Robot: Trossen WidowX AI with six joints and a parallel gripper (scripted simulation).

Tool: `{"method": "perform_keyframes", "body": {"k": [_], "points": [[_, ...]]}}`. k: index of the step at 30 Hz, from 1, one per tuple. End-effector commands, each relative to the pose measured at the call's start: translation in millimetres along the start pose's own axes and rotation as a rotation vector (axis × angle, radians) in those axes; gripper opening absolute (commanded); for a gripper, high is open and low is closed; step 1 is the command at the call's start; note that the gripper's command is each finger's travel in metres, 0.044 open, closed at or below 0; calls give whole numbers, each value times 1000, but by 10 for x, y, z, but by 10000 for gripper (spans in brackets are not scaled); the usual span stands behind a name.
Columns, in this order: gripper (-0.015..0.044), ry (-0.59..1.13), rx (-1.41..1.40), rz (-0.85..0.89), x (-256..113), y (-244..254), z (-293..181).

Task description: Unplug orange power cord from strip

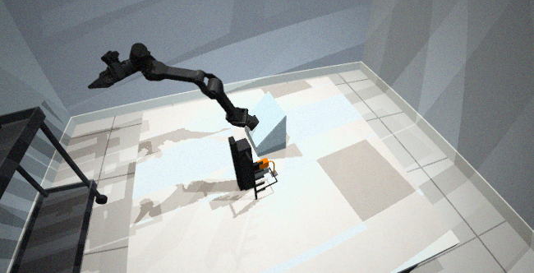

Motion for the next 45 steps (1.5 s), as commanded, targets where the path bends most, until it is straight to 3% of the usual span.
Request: {"method": "perform_keyframes", "body": {"k": [1,9,29,45], "points": [[374,0,0,0,1,-4,-1],[164,5,11,1,40,-251,-99],[160,38,222,18,391,-832,-906],[160,215,329,78,825,-657,-1942]]}}
Point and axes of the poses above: the point midway between the two fingers, 35 mm back from their tips, its own x axis out along the fingers, its own y axis across the jaws, z = x × y, the point moved 7 cm from there along -x, back along the fingers, and after that the axes turned 6 degrees about -x, right-handed, at the moved point
